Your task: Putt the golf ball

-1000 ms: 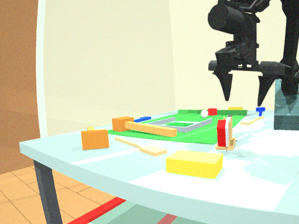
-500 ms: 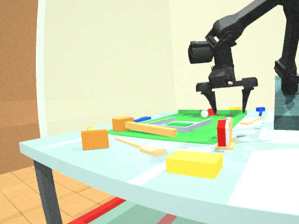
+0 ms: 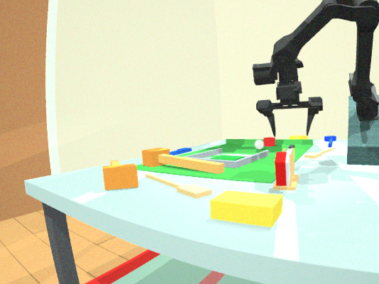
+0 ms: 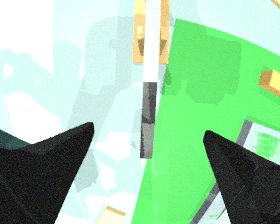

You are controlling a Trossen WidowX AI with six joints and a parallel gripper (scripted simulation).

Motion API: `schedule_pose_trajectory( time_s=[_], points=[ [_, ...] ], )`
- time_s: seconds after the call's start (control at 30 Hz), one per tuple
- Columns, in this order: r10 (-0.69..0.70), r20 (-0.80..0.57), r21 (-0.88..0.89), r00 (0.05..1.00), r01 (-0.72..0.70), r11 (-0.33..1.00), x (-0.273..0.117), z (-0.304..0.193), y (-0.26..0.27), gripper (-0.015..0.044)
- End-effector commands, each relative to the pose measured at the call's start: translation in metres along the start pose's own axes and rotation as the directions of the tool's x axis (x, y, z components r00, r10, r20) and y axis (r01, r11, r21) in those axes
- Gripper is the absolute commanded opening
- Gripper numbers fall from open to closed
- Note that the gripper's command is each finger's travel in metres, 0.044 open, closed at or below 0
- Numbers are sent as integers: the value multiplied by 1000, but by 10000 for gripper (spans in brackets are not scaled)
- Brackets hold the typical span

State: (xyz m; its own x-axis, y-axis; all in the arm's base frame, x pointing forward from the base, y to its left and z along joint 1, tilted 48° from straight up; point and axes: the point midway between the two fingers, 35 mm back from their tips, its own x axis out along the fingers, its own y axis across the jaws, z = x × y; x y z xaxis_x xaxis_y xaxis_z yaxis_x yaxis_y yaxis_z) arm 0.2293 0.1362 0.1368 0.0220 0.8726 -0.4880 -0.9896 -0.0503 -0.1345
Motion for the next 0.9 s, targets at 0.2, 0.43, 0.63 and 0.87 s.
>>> schedule_pose_trajectory(
  time_s=[0.2,0.43,0.63,0.87],
  points=[
    [-9,29,-25,1000,10,1000,10,-6,1,440],
    [-10,31,-25,999,10,1000,22,-8,1,440],
    [-9,30,-25,999,10,1000,36,-12,1,440],
    [-10,32,-25,999,11,1000,45,-13,1,440]
  ],
)
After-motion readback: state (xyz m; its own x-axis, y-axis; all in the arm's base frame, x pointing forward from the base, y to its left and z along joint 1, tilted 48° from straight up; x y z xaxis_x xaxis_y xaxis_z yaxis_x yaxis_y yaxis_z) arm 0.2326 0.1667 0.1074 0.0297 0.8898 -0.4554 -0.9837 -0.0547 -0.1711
